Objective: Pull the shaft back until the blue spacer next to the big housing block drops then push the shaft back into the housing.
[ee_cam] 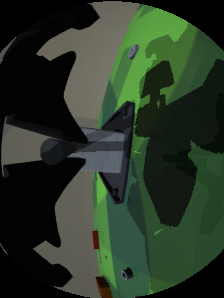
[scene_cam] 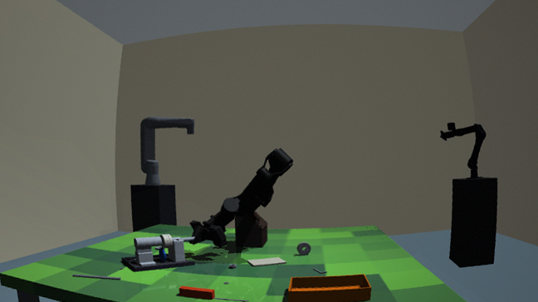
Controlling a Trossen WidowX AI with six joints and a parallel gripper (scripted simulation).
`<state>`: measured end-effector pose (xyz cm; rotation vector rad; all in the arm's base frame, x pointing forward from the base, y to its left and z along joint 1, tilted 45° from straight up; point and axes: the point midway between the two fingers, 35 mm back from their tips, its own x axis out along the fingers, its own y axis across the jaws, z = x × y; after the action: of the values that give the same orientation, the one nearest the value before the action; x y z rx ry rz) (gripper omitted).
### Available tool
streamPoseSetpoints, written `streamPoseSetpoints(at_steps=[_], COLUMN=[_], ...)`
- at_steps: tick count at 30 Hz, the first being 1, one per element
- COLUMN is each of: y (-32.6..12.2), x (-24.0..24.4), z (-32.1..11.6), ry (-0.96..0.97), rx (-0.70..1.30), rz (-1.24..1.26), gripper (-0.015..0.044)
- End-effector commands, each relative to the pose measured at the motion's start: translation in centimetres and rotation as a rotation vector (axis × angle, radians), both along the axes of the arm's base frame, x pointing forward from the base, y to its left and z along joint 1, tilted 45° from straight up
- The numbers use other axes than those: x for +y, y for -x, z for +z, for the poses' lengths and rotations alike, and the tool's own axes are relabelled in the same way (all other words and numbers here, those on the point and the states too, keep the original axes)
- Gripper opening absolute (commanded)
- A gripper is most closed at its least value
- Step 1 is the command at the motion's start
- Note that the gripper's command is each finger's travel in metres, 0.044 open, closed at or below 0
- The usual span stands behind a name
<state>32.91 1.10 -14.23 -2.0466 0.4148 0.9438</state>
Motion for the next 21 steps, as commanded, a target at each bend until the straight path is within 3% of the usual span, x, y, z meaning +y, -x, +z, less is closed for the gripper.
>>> streamPoseSetpoints(at_steps=[1, 21], y=[-0.05, -0.52], x=[-0.07, -0.28], z=[-0.19, -0.43], ry=[0.002, 0.003], rx=[0.002, 0.002], rz=[0.000, 0.000], gripper=[0.0000, 0.0000])
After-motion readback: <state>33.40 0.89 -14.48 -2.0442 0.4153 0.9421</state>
